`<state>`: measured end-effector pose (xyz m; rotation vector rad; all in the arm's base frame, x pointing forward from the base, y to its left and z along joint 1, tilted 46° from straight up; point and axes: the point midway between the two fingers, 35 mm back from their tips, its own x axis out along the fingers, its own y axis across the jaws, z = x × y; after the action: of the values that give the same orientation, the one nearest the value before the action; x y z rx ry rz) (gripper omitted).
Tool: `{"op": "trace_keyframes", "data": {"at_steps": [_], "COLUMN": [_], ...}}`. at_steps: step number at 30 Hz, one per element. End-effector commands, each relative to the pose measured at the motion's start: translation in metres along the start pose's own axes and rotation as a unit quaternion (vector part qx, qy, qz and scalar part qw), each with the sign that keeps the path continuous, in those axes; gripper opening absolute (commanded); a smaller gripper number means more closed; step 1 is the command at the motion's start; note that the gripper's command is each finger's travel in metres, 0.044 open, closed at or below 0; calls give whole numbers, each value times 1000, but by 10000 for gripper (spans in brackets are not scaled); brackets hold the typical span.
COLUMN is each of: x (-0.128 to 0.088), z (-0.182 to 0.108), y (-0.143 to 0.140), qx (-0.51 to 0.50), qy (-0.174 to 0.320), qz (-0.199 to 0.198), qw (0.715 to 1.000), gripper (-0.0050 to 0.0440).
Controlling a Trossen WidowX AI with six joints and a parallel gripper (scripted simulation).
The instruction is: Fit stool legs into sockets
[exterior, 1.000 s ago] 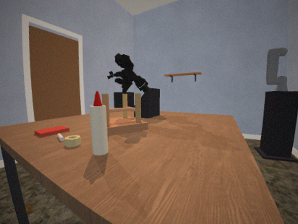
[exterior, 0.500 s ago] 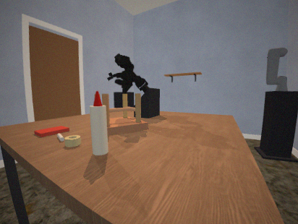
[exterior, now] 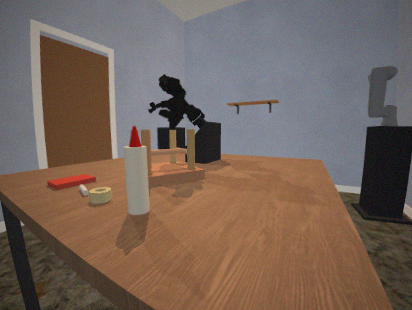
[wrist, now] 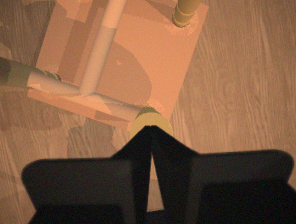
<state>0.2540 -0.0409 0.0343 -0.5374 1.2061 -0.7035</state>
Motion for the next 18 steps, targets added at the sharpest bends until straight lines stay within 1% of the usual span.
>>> {"op": "trace_keyframes", "data": {"at_steps": [1,18], "x": [11,13], "z": [-5,-5], "y": [-1,-1], "qx": [3,3], "qy": [14,14], "qz": [-1,-1], "qw": [1000,1000], "gripper": [0,0]}}
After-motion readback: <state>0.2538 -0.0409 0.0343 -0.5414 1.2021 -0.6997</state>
